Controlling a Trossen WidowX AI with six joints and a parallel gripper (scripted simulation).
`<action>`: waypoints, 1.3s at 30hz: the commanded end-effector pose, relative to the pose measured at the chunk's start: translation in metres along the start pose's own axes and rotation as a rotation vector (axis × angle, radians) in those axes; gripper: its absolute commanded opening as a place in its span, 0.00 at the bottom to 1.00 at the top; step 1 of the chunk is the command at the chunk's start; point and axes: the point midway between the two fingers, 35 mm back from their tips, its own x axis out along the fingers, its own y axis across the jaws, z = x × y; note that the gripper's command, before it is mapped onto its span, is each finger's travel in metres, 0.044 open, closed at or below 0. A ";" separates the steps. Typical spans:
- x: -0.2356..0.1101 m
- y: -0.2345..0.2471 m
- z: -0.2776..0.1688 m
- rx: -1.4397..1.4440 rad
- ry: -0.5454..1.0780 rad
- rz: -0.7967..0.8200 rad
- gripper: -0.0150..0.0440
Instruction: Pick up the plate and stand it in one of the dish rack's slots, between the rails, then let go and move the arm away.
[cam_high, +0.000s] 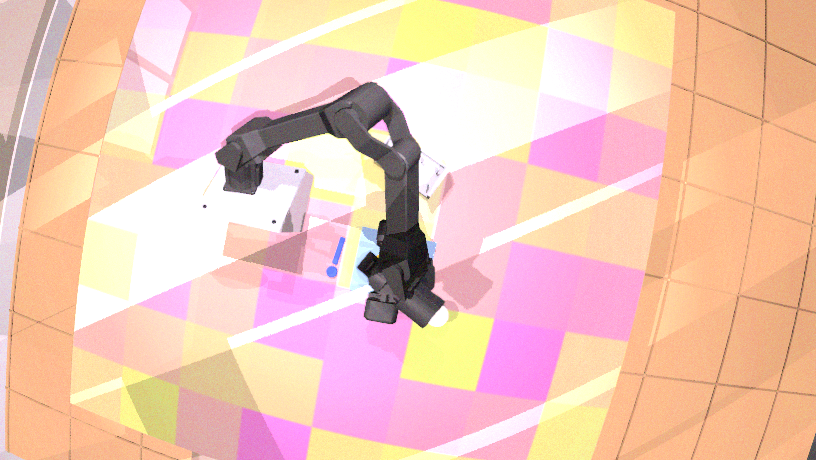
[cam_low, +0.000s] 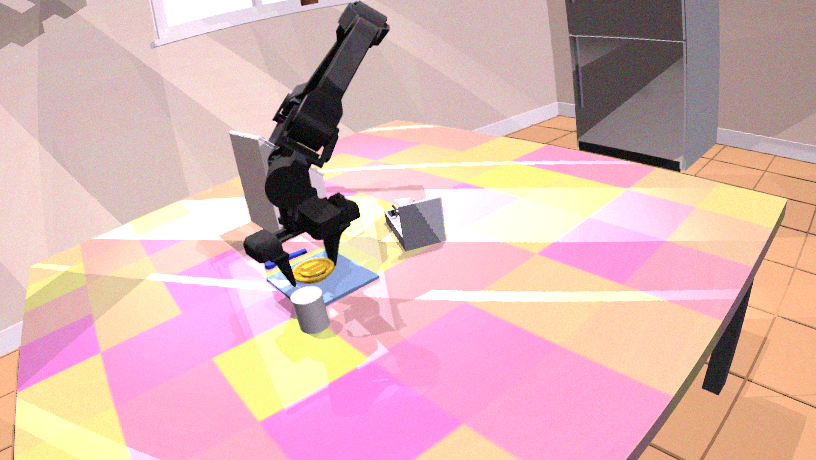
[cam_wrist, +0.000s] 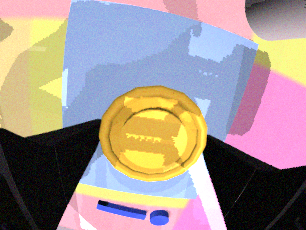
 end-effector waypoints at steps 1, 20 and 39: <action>0.001 0.001 0.000 0.002 0.000 0.004 0.84; -0.080 -0.009 0.013 0.000 -0.004 -0.016 0.25; -0.171 -0.011 0.014 0.002 0.000 -0.004 0.25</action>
